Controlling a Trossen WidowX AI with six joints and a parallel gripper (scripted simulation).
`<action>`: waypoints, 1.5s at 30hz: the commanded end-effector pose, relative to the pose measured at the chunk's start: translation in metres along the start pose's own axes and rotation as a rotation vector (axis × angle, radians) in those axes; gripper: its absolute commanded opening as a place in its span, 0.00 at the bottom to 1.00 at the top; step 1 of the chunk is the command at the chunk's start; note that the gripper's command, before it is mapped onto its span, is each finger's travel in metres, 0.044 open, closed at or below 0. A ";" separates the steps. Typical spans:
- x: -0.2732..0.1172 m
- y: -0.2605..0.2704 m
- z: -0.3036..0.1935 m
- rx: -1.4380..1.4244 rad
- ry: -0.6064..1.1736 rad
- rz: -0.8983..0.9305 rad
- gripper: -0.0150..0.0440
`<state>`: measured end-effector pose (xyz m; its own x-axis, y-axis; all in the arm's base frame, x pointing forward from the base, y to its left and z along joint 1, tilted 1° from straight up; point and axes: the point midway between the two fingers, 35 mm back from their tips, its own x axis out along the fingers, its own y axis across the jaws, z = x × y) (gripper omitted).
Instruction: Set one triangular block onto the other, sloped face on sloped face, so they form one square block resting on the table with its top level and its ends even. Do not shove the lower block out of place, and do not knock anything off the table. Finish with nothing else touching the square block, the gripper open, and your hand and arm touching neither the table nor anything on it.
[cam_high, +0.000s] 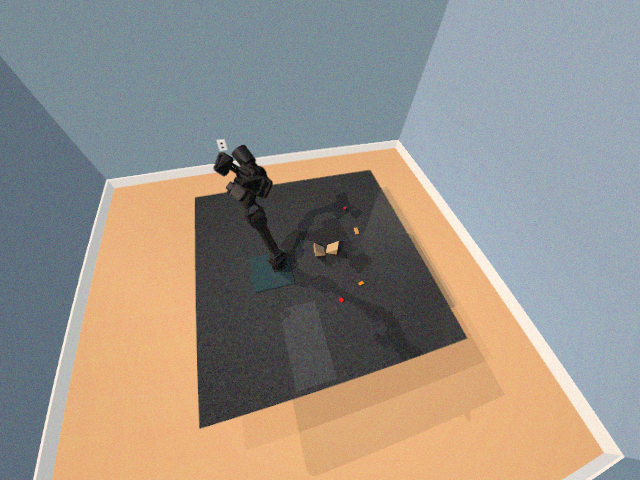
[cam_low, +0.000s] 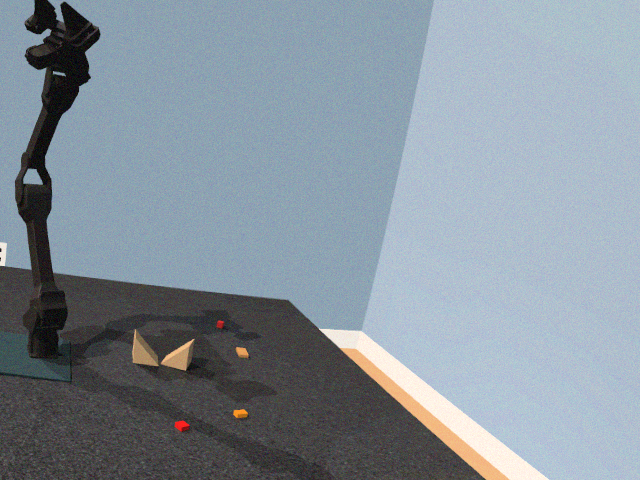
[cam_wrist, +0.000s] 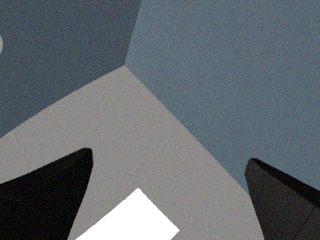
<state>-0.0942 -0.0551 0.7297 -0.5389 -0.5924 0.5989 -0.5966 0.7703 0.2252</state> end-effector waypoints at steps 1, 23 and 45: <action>0.000 -0.001 0.000 -0.001 0.000 -0.003 0.89; -0.052 -0.291 0.015 -0.300 0.165 -0.801 0.25; -0.317 -0.479 0.090 -0.712 0.432 -1.738 0.25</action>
<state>0.2906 -0.2709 0.4025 0.5013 -0.7735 -0.3877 0.0164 -0.4395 0.8981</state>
